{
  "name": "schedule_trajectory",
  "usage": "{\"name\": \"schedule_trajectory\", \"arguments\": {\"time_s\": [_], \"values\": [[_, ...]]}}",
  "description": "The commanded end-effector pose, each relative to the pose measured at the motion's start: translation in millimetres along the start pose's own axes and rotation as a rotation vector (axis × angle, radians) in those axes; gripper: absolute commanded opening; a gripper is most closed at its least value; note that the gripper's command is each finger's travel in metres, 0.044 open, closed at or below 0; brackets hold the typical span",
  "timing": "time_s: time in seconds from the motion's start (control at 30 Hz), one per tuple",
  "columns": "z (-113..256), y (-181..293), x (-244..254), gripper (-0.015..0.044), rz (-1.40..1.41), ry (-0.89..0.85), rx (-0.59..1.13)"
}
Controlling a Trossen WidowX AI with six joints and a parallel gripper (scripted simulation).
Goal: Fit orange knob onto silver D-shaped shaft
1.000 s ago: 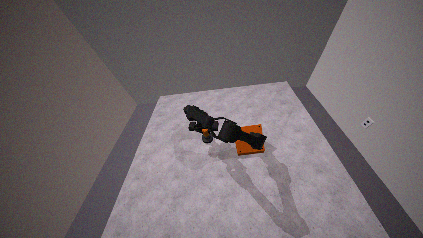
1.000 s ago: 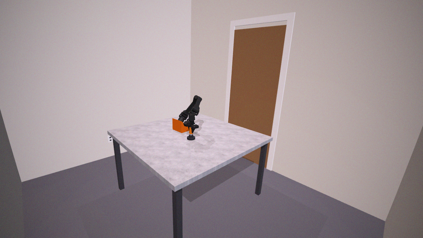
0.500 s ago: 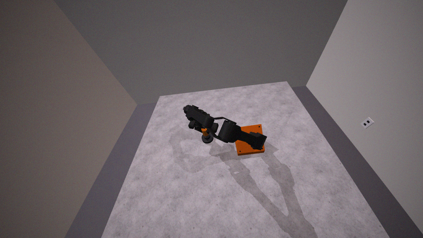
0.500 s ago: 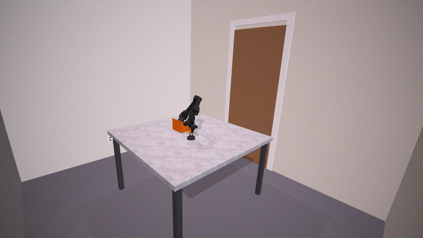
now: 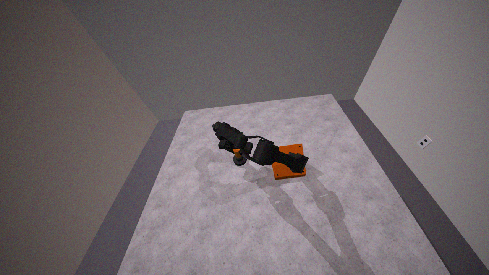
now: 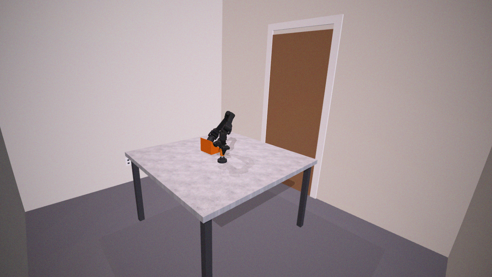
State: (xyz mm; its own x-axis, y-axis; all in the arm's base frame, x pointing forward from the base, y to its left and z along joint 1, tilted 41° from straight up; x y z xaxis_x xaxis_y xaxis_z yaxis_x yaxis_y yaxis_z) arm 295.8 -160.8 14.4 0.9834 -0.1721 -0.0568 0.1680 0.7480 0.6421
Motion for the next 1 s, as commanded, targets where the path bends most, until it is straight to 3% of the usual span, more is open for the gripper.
{"name": "schedule_trajectory", "arguments": {"time_s": [0.0, 0.2, 0.43, 0.97], "values": [[1.0, 0.0, 0.6, 0.0, -0.001, -0.004, 0.002], [4.4, -0.6, 1.9, 0.0, -0.01, -0.004, 0.001], [4.7, -1.3, 3.5, 0.0, -0.211, -0.004, 0.002], [1.2, -0.4, 0.2, 0.0, -0.211, -0.004, 0.002]]}}
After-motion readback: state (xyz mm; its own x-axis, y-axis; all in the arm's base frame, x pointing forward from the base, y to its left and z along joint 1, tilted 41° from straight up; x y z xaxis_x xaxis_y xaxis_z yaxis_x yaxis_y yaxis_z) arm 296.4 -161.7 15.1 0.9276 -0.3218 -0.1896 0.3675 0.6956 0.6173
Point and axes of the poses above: the point midway between the two fingers, 35 mm back from their tips, its own z axis back along the fingers, its own x axis across the jaws, y = z × x, the point moved 7 cm from there along z, back along the fingers, and after that the axes turned 14 degrees about z, right-handed, at the moved point
